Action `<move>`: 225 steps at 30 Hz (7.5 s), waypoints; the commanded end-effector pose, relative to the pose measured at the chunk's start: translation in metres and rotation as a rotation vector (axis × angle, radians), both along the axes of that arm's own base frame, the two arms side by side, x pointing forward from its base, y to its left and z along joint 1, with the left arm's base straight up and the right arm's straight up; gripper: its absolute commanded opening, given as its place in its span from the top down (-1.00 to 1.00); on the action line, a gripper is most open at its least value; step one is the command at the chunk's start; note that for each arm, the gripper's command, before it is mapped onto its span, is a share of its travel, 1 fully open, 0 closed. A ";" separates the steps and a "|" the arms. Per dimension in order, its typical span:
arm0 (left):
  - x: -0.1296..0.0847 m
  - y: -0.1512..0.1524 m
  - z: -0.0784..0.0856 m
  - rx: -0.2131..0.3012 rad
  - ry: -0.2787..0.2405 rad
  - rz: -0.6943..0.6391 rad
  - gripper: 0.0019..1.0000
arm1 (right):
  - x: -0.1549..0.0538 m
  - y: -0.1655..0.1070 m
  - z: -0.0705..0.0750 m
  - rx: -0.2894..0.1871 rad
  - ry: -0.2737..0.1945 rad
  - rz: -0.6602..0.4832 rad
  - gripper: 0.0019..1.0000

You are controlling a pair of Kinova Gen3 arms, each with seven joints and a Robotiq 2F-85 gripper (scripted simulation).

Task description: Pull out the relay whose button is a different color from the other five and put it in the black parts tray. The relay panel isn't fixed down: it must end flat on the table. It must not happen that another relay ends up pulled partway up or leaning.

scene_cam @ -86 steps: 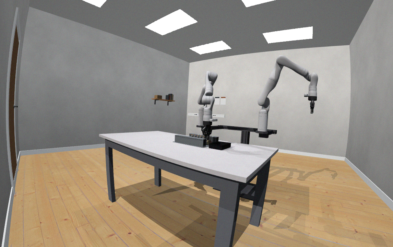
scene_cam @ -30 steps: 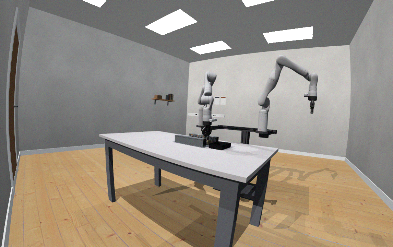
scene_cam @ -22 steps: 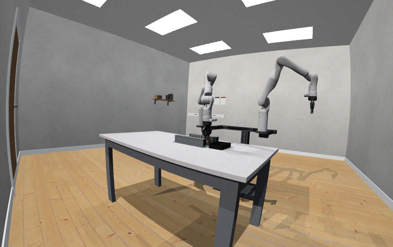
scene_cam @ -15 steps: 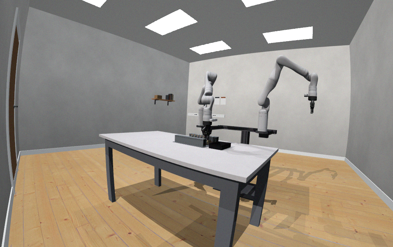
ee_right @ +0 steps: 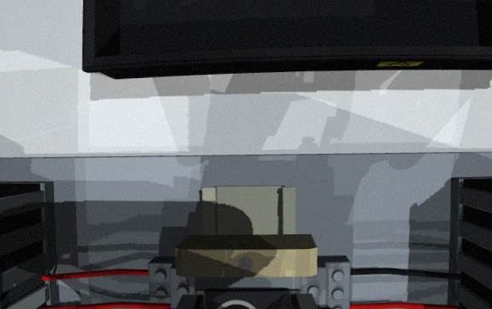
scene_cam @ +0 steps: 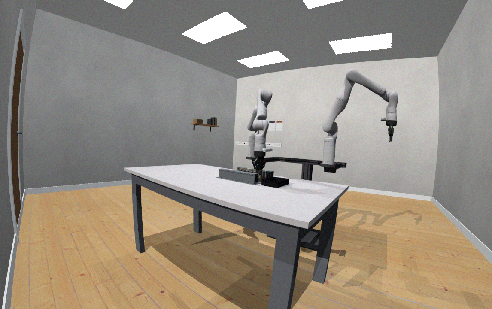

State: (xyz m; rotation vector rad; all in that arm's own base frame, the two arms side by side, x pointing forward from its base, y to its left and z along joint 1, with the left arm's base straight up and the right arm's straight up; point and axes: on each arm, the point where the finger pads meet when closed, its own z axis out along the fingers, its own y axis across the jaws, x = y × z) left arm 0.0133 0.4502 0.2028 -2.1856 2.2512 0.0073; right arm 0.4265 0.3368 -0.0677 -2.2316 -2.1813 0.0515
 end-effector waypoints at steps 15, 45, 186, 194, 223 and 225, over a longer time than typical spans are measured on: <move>0.000 0.000 0.001 0.001 0.000 0.000 -1.00 | 0.000 0.001 0.001 0.001 -0.028 0.000 0.31; 0.000 0.000 0.001 0.001 0.000 0.000 -1.00 | -0.001 0.001 0.001 0.000 -0.069 0.001 0.31; 0.000 0.000 0.001 0.001 0.000 0.000 -1.00 | 0.001 0.001 0.003 0.002 0.006 0.000 0.31; 0.000 0.000 0.001 0.001 0.000 0.000 -1.00 | 0.001 0.001 0.003 0.002 0.015 0.000 0.31; 0.000 0.000 0.001 0.001 0.000 0.000 -1.00 | 0.002 0.001 0.004 0.001 -0.038 0.000 0.31; 0.000 0.000 0.001 0.001 0.000 0.000 -1.00 | 0.002 0.001 0.004 0.001 -0.039 0.000 0.31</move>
